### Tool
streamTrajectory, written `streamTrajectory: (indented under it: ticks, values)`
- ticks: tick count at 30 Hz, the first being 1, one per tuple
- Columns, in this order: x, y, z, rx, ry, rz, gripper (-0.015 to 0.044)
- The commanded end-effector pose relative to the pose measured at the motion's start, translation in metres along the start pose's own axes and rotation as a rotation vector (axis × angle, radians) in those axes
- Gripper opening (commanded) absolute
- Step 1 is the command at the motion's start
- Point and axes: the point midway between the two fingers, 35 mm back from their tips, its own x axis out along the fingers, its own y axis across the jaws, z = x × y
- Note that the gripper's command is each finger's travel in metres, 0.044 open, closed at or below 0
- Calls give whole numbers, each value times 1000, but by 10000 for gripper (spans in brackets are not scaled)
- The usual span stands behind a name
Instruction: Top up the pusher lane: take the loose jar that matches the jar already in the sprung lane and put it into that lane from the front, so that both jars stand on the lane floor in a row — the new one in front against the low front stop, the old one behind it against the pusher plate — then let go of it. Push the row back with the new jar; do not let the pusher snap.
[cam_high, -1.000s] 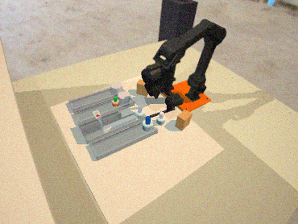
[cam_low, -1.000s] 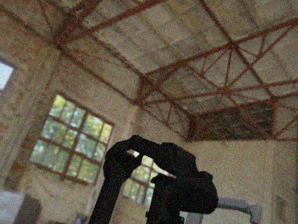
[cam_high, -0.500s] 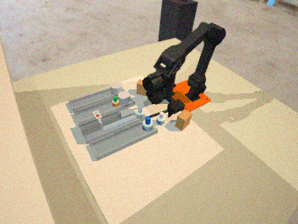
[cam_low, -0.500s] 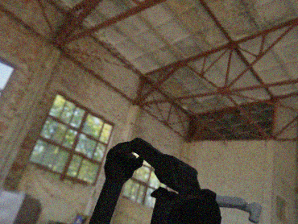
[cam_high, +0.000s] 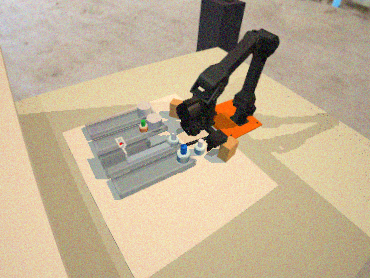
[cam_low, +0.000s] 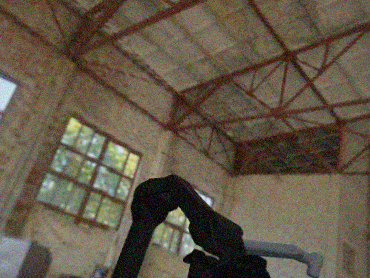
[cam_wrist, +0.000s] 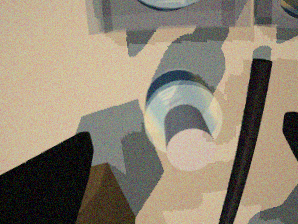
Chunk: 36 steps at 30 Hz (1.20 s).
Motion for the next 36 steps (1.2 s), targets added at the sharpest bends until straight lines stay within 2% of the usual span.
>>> streamTrajectory:
  ticks: [1, 14, 24, 31, 36]
  values:
    - [8, 1, -1, 4, 5, 6, 440]
    - [27, 1, -1, 4, 5, 6, 440]
    - [27, 1, -1, 4, 5, 6, 177]
    - [27, 1, -1, 4, 5, 6, 131]
    - [16, 2, 1, 6, 8, 6, 0]
